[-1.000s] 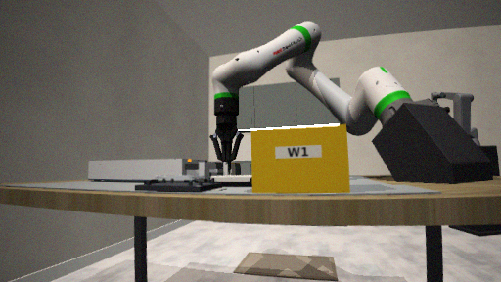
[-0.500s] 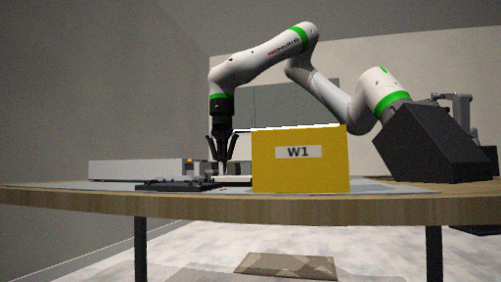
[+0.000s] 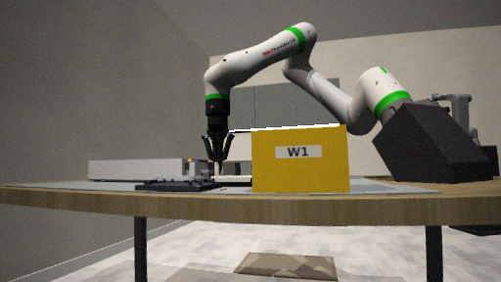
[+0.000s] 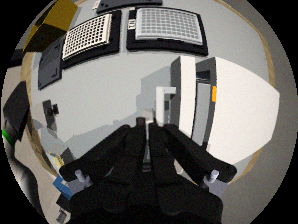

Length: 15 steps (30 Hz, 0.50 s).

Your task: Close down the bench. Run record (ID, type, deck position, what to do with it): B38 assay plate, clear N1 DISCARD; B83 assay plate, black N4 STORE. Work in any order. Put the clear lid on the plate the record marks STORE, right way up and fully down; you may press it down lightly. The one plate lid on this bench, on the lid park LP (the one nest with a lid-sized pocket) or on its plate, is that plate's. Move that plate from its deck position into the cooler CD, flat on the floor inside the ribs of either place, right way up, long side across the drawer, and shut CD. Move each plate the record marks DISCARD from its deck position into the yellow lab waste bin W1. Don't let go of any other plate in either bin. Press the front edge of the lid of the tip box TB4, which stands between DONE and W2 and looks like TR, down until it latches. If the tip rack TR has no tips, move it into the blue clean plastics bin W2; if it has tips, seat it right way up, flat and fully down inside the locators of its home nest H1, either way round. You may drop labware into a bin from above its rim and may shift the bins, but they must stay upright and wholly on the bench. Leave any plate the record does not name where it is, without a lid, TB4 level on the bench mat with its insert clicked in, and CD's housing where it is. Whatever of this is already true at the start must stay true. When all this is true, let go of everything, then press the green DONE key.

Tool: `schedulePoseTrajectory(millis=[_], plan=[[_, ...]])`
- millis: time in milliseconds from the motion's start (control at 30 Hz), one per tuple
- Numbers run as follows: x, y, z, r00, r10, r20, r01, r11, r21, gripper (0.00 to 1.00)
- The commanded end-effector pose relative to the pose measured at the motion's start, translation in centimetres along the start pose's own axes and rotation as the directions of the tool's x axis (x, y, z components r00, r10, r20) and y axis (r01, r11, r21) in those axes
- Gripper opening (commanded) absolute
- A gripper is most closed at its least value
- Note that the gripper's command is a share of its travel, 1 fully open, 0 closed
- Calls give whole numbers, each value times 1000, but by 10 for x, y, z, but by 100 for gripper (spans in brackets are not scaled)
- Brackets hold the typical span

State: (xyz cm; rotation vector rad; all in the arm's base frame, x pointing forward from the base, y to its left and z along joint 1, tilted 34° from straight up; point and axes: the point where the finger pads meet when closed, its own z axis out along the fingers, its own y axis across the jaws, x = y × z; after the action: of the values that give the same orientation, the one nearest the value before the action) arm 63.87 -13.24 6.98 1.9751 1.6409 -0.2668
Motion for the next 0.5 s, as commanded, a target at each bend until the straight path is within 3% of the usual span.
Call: schedulePoseTrajectory(millis=[0, 467], plan=[[0, 4, 0, 1000, 0, 0, 0, 1000, -1, 0], [0, 20, 0, 1000, 0, 0, 0, 1000, -1, 0]])
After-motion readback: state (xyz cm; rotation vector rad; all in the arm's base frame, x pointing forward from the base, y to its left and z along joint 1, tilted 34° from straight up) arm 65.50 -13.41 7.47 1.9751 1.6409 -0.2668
